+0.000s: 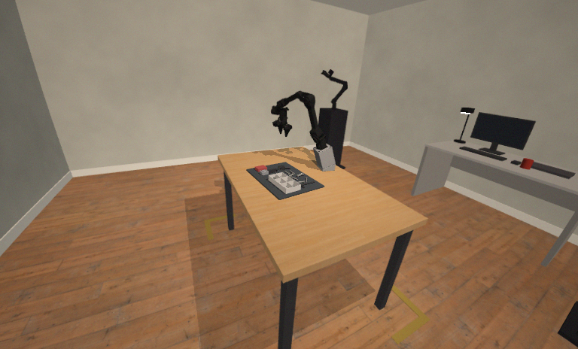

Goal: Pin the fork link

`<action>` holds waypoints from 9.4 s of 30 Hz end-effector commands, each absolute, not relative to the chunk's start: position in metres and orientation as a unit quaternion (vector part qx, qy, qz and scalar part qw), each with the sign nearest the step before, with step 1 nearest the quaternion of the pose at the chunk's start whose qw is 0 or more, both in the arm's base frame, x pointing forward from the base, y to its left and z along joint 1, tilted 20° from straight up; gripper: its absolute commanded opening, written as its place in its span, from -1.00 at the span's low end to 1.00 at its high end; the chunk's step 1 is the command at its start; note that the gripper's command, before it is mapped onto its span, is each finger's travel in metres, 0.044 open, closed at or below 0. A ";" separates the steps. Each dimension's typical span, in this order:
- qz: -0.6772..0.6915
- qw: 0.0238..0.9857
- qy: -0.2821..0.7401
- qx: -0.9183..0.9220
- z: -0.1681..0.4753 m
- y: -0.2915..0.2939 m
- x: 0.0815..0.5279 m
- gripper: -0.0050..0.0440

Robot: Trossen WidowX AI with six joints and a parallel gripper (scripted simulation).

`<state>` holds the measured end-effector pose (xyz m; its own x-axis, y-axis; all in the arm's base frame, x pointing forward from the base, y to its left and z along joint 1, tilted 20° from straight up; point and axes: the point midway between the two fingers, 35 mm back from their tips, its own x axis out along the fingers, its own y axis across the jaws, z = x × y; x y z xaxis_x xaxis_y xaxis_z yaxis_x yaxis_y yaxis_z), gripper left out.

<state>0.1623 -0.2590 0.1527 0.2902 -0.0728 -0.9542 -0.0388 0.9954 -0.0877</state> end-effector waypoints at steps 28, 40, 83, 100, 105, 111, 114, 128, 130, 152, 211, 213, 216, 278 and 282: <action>-0.094 0.809 0.576 0.067 0.048 -0.109 0.289 1.00; -0.108 0.813 0.563 0.101 0.025 -0.060 0.295 1.00; -0.107 0.815 0.560 0.103 0.027 -0.060 0.297 1.00; -0.107 0.815 0.560 0.102 0.027 -0.060 0.297 0.22; -0.107 0.815 0.560 0.102 0.027 -0.060 0.297 0.22; -0.107 0.815 0.560 0.102 0.027 -0.060 0.298 0.22; -0.107 0.815 0.560 0.102 0.027 -0.060 0.298 0.22; -0.107 0.816 0.559 0.102 0.028 -0.060 0.298 0.22; -0.107 0.816 0.559 0.102 0.028 -0.060 0.298 0.22; -0.107 0.813 0.562 0.103 0.021 -0.060 0.297 0.22; -0.107 0.815 0.561 0.103 -0.014 -0.062 0.312 0.22; -0.107 0.815 0.561 0.103 -0.014 -0.062 0.312 0.22; -0.107 0.815 0.561 0.103 -0.014 -0.062 0.312 0.22; -0.107 0.816 0.559 0.102 -0.012 -0.062 0.312 -1.00; -0.107 0.817 0.557 0.102 -0.010 -0.062 0.312 -1.00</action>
